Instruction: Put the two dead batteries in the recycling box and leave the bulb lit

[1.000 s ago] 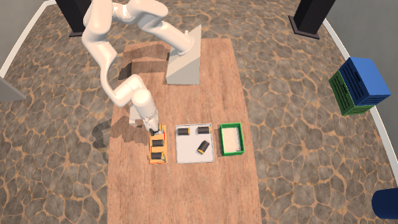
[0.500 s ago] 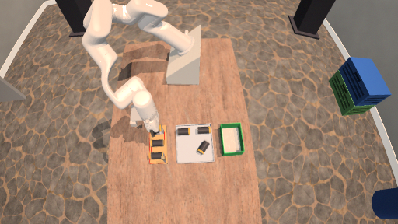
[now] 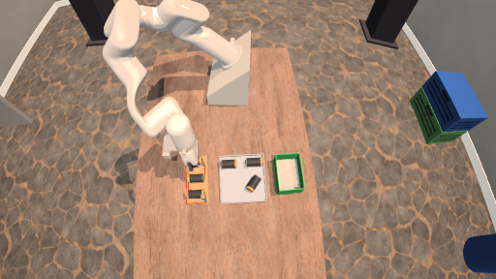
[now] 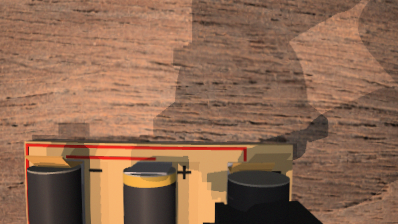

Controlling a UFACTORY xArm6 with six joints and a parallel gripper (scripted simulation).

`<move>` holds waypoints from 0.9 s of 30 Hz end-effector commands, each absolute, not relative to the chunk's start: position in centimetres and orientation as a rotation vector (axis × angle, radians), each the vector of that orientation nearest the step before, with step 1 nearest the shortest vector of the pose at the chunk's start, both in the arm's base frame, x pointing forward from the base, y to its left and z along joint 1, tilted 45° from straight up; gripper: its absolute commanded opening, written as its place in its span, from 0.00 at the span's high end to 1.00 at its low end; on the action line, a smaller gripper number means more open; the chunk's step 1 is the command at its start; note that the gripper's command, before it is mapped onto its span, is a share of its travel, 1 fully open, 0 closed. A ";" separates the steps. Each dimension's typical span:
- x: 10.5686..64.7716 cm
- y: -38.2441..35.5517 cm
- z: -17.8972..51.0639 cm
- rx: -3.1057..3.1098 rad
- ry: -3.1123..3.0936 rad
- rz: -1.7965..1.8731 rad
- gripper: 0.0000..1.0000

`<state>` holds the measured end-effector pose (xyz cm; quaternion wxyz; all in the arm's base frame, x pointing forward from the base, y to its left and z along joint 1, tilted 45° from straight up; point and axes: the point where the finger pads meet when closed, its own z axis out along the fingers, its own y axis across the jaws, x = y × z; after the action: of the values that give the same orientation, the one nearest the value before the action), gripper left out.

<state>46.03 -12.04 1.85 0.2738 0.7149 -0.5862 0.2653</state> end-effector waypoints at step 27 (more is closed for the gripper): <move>46.3 -13.7 0.2 1.925 -1.577 0.717 0.72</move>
<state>46.18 -13.78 0.08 0.2738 0.7149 -0.5862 0.2652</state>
